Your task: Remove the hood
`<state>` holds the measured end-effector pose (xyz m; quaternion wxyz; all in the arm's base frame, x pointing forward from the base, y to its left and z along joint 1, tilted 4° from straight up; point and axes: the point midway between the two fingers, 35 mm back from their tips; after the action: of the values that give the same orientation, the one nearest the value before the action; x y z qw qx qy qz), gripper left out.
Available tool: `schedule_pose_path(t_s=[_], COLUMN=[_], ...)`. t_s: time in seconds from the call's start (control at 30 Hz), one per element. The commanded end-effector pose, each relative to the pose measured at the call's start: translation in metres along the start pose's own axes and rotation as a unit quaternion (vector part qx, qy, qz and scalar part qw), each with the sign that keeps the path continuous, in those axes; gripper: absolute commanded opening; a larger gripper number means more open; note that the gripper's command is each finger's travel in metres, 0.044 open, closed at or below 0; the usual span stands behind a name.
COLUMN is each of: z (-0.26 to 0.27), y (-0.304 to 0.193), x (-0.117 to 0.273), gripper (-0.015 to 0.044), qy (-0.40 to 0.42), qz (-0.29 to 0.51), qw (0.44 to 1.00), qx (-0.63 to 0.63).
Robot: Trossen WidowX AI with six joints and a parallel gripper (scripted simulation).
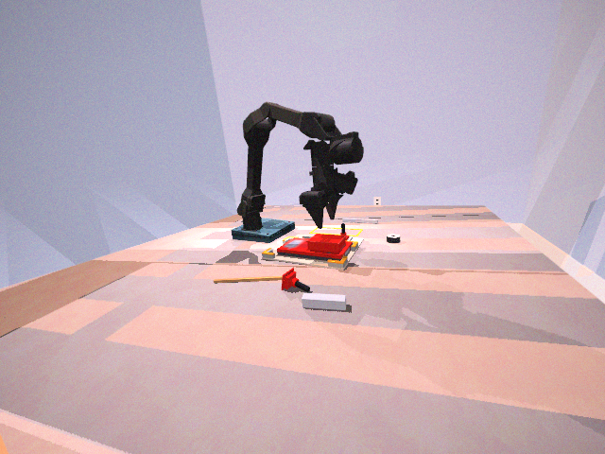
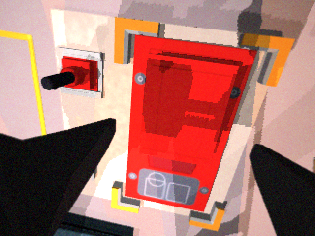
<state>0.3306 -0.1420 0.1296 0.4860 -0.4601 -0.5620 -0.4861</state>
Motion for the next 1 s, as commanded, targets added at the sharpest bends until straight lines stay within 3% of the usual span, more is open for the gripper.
schedule_pose_path(t_s=[0.0,0.97], z=[-0.001,0.000], y=[-0.001,-0.002], x=[-0.003,-0.021], gripper=[0.0440,0.0440], qy=[-0.002,-0.002], qz=[0.002,0.002], qw=[1.000,1.000], qx=[0.003,0.003])
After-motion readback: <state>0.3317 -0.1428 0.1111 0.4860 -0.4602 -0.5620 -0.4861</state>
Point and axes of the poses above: the point midway between the two fingers, 35 mm back from their tips, its own x axis back along the fingers, its own z axis across the jaws, y = z × x, and after that the axes turned 15 degrees about x, right-handed
